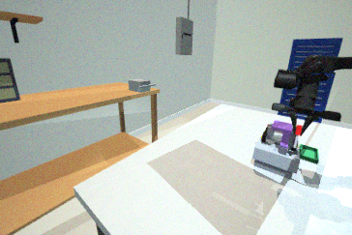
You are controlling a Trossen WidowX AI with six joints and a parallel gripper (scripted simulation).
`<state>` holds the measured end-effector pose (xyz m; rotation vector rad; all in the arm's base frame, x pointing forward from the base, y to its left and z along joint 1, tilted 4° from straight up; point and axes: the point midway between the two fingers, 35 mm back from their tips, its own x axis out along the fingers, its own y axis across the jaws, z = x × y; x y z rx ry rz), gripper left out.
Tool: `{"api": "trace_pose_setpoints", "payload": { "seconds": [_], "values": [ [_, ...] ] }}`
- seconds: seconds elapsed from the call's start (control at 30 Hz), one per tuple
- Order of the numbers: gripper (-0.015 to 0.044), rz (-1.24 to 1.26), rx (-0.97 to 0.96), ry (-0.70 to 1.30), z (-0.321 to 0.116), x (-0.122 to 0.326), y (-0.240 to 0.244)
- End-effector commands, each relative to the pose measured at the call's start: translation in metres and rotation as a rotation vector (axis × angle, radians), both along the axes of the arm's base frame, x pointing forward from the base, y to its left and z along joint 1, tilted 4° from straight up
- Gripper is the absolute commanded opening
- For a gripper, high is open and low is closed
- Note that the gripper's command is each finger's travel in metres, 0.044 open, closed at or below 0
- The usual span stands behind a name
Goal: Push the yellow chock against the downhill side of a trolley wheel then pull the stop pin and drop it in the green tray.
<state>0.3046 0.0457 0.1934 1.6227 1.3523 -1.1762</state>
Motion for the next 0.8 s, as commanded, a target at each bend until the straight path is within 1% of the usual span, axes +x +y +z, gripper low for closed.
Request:
{"api": "trace_pose_setpoints", "payload": {
  "seconds": [0.0, 0.37, 0.53, 0.77],
  "values": [
    [0.0000, -0.002, 0.003, -0.005, 0.001, -0.013, 0.004],
    [0.0000, -0.002, 0.004, -0.002, 0.002, -0.050, 0.013],
    [0.0000, -0.002, 0.004, -0.002, 0.003, -0.053, 0.014],
    [0.0000, -0.002, 0.002, -0.001, -0.003, -0.056, -0.007]
  ]
}}
